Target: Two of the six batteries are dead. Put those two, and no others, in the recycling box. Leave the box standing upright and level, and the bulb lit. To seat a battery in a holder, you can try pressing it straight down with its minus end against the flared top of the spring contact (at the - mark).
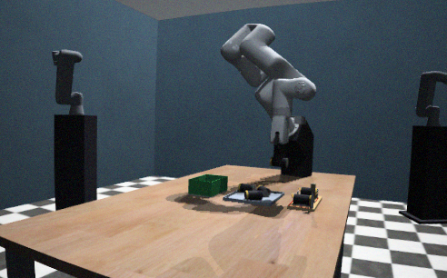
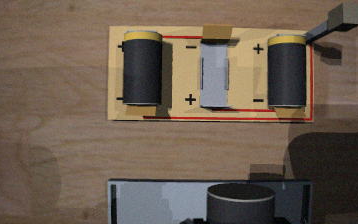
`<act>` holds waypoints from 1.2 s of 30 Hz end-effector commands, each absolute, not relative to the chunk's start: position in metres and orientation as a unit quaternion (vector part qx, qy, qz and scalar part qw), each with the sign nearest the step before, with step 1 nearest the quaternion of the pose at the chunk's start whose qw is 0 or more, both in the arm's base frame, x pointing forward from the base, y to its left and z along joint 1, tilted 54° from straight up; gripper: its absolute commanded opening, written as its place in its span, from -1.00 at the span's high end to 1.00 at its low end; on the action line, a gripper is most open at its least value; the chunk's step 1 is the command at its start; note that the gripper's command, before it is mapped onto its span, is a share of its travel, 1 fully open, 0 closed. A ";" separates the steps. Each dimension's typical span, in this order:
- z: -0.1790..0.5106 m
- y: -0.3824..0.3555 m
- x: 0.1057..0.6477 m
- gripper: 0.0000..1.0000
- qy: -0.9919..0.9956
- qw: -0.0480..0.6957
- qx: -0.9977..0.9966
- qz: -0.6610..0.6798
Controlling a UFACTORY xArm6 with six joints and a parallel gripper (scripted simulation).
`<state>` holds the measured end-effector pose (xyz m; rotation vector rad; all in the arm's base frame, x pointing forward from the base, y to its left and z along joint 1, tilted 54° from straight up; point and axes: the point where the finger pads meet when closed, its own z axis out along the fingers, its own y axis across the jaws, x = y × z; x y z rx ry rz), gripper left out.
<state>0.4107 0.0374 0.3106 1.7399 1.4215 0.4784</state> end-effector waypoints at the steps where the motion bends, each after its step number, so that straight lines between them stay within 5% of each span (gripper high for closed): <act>1: 0.321 -0.002 0.399 0.44 0.568 0.406 0.689 0.195; 36: 0.339 -0.091 0.373 0.44 0.568 0.406 0.689 0.195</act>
